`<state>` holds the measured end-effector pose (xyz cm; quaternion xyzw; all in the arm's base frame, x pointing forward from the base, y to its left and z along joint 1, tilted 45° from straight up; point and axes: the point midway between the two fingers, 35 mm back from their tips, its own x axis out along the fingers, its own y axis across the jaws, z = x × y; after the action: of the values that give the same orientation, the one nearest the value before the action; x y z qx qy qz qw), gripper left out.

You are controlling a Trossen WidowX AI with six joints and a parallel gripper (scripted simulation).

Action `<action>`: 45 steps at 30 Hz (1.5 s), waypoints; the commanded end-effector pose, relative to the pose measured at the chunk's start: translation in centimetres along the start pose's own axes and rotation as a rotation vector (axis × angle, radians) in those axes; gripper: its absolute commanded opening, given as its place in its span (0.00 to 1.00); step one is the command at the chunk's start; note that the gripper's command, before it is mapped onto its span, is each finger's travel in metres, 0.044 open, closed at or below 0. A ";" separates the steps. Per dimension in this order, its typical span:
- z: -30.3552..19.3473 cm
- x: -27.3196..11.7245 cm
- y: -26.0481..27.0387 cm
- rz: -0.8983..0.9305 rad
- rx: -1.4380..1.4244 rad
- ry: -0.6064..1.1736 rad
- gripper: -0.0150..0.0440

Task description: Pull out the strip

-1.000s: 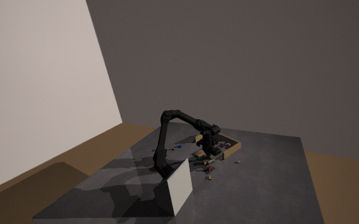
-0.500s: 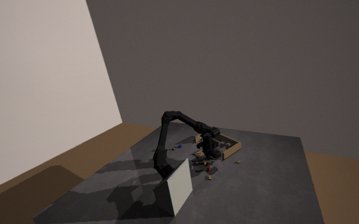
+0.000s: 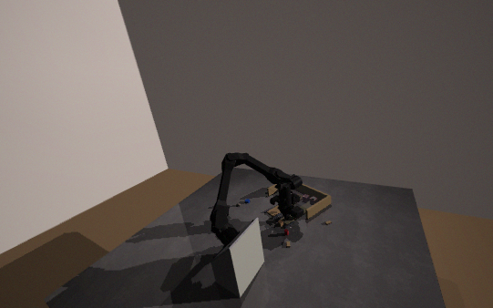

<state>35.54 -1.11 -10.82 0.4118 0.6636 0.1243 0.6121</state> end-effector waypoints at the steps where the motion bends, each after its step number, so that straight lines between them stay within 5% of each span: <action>1: 0.0 0.1 0.0 0.004 0.006 0.001 0.25; 45: -1.9 0.4 0.0 0.004 0.007 0.002 0.25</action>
<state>34.76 -0.77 -10.65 0.4120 0.6585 0.1240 0.6175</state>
